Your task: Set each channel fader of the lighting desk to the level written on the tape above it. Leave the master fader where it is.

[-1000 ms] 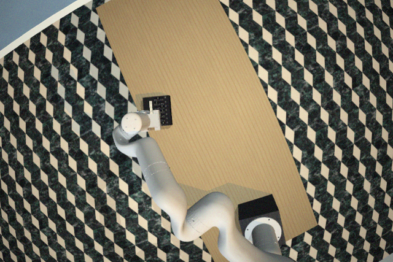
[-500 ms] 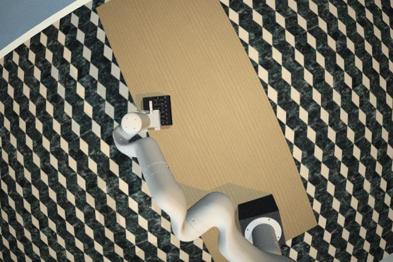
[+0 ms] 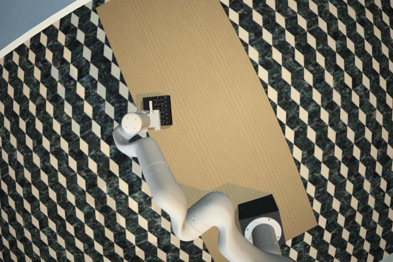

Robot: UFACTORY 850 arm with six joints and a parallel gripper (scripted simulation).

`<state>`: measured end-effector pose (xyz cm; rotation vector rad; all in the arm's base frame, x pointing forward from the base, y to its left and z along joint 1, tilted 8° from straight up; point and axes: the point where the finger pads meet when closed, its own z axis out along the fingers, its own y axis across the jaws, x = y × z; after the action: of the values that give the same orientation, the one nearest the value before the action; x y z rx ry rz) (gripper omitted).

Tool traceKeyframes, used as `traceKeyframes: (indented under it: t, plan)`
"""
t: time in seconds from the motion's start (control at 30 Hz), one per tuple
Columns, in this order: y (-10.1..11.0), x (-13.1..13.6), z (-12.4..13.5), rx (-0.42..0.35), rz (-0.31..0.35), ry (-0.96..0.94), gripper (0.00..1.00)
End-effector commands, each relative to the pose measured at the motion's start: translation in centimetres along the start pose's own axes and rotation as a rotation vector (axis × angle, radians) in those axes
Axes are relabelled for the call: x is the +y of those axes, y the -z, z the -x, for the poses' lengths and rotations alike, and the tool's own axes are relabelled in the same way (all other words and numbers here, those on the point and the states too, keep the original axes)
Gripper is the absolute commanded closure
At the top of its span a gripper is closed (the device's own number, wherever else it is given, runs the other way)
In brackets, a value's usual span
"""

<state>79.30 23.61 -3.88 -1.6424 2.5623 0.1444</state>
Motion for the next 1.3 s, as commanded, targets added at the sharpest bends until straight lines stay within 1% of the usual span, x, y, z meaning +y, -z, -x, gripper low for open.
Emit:
traceKeyframes:
  t: [0.0, 0.83, 1.27]
  plan:
    - [0.1, -0.1, 0.1, -0.002, -0.002, 0.0, 1.0]
    - [-1.5, -0.1, 0.1, -0.002, -0.002, 0.0, 1.0]
    - [-1.9, -0.1, 0.1, -0.002, -0.002, 0.0, 1.0]
